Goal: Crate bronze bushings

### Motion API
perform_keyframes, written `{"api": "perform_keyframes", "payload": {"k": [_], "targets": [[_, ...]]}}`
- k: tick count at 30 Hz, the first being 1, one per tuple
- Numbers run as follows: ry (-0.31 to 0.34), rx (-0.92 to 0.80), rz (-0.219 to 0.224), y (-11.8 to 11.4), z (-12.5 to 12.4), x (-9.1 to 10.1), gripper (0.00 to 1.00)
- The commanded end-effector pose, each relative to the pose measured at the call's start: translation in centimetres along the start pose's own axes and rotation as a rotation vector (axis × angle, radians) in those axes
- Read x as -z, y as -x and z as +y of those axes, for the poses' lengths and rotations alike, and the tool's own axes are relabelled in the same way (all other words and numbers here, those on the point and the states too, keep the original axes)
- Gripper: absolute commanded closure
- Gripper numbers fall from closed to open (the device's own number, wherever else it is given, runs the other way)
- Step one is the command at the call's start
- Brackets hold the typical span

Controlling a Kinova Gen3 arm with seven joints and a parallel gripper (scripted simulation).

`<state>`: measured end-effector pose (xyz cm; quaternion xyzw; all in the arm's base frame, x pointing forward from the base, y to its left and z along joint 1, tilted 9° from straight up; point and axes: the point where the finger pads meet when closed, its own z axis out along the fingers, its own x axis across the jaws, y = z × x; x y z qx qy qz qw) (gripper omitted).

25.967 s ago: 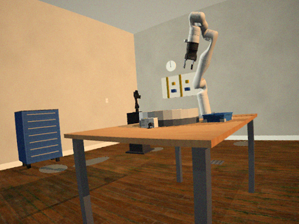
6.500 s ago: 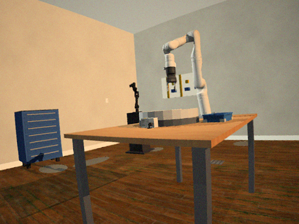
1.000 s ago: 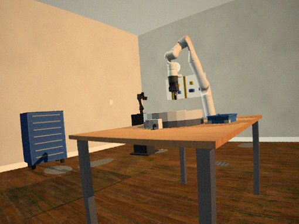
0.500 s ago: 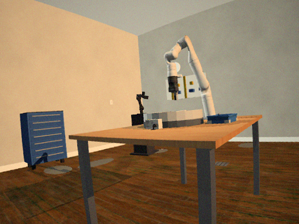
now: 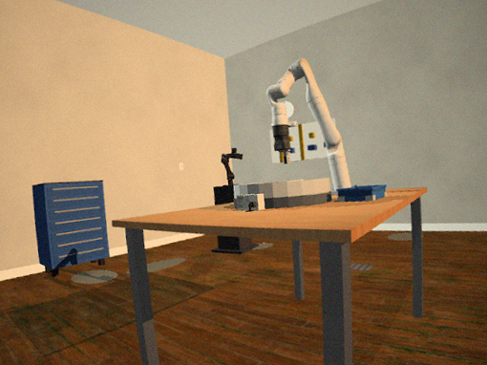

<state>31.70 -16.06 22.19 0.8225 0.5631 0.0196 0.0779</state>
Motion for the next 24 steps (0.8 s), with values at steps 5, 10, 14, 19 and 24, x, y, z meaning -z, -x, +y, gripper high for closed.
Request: {"api": "perform_keyframes", "payload": {"k": [5,10,14,19,24], "targets": [[0.000,-0.185,0.000,0.01,0.16,-0.34,0.66],[0.000,-0.185,0.000,0.01,0.16,-0.34,0.66],[0.000,-0.185,0.000,0.01,0.16,-0.34,0.66],[0.000,-0.378,0.000,0.03,0.30,-0.68,0.66],[0.000,-0.426,0.000,0.03,0.34,-0.77,0.66]]}}
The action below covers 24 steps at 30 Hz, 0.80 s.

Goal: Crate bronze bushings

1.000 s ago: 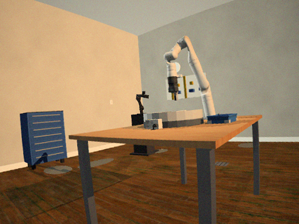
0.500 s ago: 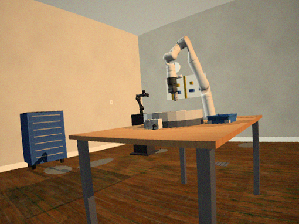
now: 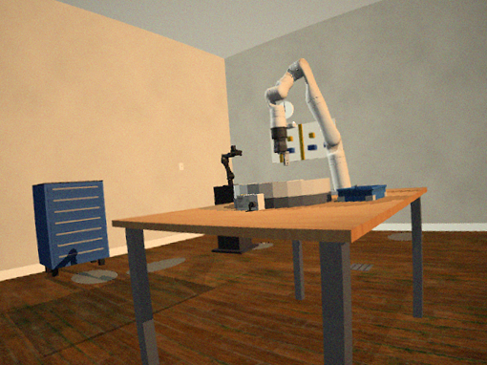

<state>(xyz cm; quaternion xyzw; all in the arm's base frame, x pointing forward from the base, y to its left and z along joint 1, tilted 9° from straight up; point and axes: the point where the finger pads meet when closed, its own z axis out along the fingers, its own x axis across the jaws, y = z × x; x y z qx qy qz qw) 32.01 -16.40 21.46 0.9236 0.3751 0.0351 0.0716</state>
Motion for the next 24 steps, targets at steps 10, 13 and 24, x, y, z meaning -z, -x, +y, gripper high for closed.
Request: {"api": "perform_keyframes", "payload": {"k": [10,13,24], "targets": [[0.001,-0.094,0.001,-0.16,0.05,-0.14,0.66],[0.001,-0.239,0.001,-0.19,0.15,-0.40,0.66],[0.001,-0.239,0.001,-0.19,0.15,-0.40,0.66]]}}
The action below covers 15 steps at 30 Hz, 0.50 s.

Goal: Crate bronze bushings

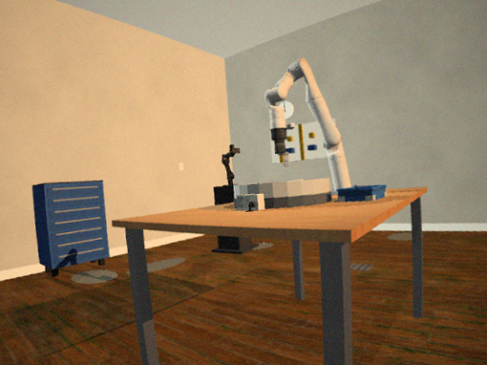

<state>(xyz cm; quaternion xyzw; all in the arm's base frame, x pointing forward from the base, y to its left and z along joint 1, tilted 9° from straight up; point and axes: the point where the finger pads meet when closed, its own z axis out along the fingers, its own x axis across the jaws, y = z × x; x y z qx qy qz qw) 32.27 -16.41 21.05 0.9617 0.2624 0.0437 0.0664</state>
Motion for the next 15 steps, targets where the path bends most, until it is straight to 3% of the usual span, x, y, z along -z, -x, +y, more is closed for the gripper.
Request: {"api": "perform_keyframes", "payload": {"k": [1,6,15], "targets": [[0.001,0.000,0.000,-0.02,0.03,0.04,0.66],[0.001,-0.241,0.001,-0.11,0.18,-0.40,0.66],[0.001,-0.241,0.001,-0.11,0.18,-0.40,0.66]]}}
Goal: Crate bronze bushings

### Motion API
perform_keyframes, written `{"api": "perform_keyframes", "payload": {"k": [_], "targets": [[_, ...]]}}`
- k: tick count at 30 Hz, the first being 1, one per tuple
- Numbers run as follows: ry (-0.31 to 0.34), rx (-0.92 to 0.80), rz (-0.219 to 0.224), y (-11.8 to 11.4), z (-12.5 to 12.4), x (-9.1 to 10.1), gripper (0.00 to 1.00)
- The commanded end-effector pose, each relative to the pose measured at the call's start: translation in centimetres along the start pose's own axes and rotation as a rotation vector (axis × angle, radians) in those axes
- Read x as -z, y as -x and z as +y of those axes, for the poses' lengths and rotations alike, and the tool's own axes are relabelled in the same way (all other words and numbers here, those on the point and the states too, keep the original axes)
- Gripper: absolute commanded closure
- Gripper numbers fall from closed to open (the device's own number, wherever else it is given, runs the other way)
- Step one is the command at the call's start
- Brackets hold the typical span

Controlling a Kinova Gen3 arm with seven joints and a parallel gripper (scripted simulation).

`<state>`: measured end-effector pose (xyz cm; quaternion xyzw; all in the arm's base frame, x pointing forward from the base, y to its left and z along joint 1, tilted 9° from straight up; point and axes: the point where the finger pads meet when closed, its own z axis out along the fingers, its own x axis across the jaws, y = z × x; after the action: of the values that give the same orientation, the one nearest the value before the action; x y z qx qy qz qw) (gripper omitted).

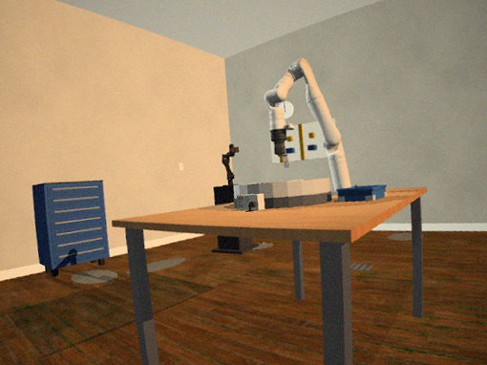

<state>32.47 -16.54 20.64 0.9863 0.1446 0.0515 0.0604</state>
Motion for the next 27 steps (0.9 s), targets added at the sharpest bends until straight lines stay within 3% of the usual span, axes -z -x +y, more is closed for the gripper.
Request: {"api": "perform_keyframes", "payload": {"k": [1,3,8,20,25,27], "targets": [[0.001,0.000,0.001,-0.03,0.02,0.04,0.66],[0.001,0.000,0.001,-0.03,0.02,0.04,0.66],[0.001,-0.241,0.001,-0.16,0.14,-0.40,0.66],[0.001,-0.241,0.001,-0.16,0.14,-0.40,0.66],[0.000,-0.483,0.002,-0.28,0.27,-0.83,0.66],[0.000,-0.483,0.002,-0.28,0.27,-0.83,0.66]]}}
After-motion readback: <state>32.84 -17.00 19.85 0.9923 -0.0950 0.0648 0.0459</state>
